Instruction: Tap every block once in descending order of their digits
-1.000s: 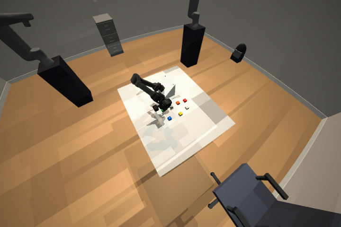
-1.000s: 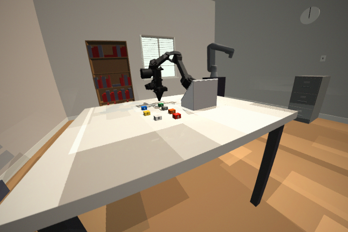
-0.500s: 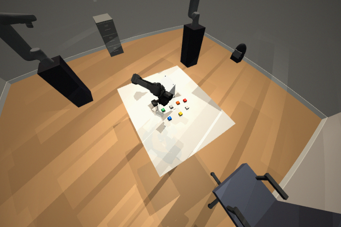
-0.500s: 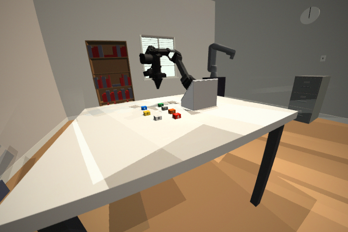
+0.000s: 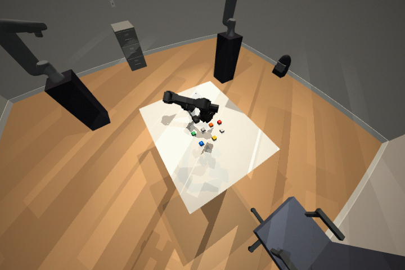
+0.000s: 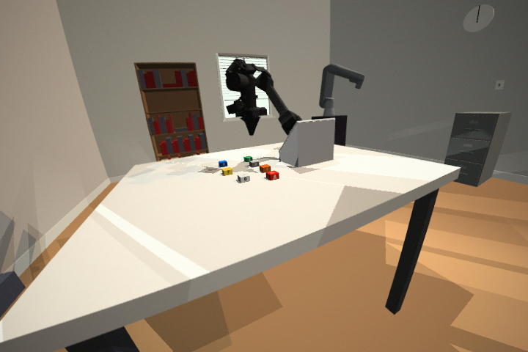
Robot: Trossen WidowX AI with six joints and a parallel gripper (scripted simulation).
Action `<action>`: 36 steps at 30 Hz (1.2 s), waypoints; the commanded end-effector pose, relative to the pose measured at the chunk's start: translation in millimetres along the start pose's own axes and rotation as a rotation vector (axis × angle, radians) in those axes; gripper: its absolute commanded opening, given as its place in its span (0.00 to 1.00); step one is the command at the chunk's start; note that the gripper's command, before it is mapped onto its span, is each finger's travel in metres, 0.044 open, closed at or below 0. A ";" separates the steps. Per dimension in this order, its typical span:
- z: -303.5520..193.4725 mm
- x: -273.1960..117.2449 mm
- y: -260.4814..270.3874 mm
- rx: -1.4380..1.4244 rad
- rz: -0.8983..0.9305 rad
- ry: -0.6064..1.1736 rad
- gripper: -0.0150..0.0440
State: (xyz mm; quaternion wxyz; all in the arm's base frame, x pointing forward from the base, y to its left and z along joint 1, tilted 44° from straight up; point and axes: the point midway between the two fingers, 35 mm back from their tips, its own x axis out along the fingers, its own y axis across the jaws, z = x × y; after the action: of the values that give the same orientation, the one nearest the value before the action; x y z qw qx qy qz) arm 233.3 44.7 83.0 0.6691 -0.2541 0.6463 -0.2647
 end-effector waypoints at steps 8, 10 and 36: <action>-1.2 81.3 5.8 0.008 -0.002 0.003 0.29; -1.2 81.3 5.8 0.008 -0.002 0.003 0.29; -1.4 111.5 5.4 0.008 -0.003 0.003 0.29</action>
State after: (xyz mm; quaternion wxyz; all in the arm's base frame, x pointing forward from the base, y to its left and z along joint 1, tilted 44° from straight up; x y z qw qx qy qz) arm 235.3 -24.9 -0.1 0.6704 -0.2482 0.6457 -0.2684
